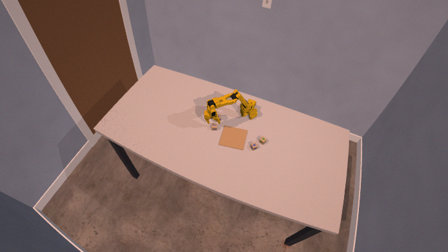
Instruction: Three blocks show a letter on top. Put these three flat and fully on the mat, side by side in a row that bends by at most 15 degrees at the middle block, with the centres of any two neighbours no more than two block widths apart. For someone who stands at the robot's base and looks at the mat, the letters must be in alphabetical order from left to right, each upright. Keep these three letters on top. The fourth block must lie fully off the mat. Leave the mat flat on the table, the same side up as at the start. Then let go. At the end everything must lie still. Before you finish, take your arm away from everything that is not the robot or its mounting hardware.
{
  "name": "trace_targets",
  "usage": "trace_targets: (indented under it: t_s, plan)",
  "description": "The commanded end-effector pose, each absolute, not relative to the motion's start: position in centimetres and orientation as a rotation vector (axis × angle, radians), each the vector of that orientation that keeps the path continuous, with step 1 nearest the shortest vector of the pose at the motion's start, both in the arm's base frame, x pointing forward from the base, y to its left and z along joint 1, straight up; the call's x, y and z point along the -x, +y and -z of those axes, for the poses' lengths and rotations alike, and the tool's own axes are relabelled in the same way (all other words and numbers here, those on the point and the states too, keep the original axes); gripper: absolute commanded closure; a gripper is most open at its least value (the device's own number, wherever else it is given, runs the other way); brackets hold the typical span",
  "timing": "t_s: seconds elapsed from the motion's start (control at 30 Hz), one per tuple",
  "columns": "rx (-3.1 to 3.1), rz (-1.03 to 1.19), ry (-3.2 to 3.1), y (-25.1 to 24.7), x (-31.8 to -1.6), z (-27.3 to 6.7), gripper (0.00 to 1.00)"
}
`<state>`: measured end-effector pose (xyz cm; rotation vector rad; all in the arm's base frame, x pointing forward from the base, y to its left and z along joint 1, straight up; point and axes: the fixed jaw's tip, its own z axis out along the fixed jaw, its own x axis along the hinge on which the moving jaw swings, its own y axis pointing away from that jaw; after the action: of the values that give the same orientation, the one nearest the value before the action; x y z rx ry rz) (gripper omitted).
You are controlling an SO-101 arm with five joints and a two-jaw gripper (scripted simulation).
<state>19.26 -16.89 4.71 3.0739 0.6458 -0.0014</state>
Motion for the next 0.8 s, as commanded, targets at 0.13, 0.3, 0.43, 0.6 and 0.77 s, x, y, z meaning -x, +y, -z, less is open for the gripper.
trace_targets:
  t_s: [0.13, 0.3, 0.43, 0.6, 0.77]
  plan:
    - [-3.010, -0.075, 0.645, -17.3, -20.0, -5.1, 0.65]
    - [-3.011, -0.073, 0.646, -17.3, -20.0, -4.3, 0.65]
    - [-3.012, -0.072, 0.646, -17.3, -20.0, -4.0, 0.65]
    - [-3.012, -0.071, 0.646, -17.3, -20.0, -3.5, 0.65]
    - [-3.013, -0.071, 0.646, -17.3, -20.0, -3.3, 0.65]
